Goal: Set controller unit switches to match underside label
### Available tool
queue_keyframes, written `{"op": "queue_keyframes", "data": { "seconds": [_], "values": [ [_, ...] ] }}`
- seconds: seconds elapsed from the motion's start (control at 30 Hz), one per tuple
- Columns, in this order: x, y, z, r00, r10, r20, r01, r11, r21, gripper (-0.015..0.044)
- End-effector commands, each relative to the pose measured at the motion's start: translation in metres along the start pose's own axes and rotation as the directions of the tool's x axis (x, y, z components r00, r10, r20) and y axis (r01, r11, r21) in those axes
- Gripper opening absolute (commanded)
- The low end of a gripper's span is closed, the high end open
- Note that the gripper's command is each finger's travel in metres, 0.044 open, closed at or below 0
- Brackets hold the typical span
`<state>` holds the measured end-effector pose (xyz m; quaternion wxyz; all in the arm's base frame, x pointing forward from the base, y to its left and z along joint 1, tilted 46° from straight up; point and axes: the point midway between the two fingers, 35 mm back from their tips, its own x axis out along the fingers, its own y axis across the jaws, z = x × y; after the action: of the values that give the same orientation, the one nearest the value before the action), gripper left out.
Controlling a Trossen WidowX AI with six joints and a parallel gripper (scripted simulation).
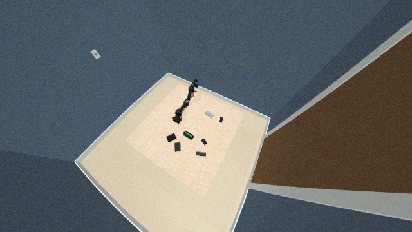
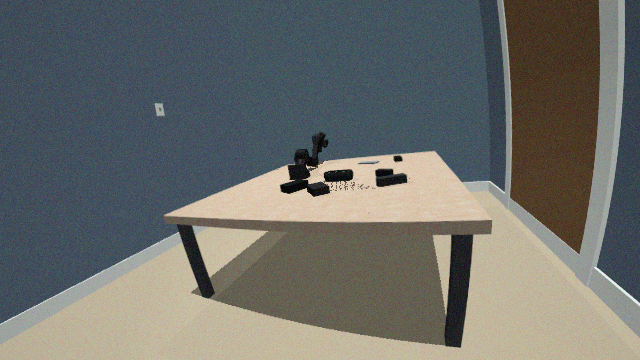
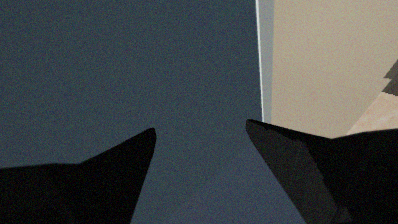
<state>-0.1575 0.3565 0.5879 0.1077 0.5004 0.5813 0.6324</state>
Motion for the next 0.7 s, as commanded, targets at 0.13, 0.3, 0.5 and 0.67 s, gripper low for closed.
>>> {"op": "queue_keyframes", "data": {
  "seconds": [0.13,0.3,0.5,0.67],
  "values": [
    [-0.002,0.01,-0.005,1.0,0.027,-0.009,-0.027,1.0,-0.001,0.0269],
    [-0.028,0.084,-0.043,0.972,0.222,-0.073,-0.222,0.975,0.006,0.0138],
    [-0.073,0.164,-0.081,0.889,0.437,-0.138,-0.435,0.899,0.05,0.0],
    [-0.123,0.225,-0.108,0.777,0.605,-0.176,-0.594,0.796,0.116,0.0]
  ]
}}
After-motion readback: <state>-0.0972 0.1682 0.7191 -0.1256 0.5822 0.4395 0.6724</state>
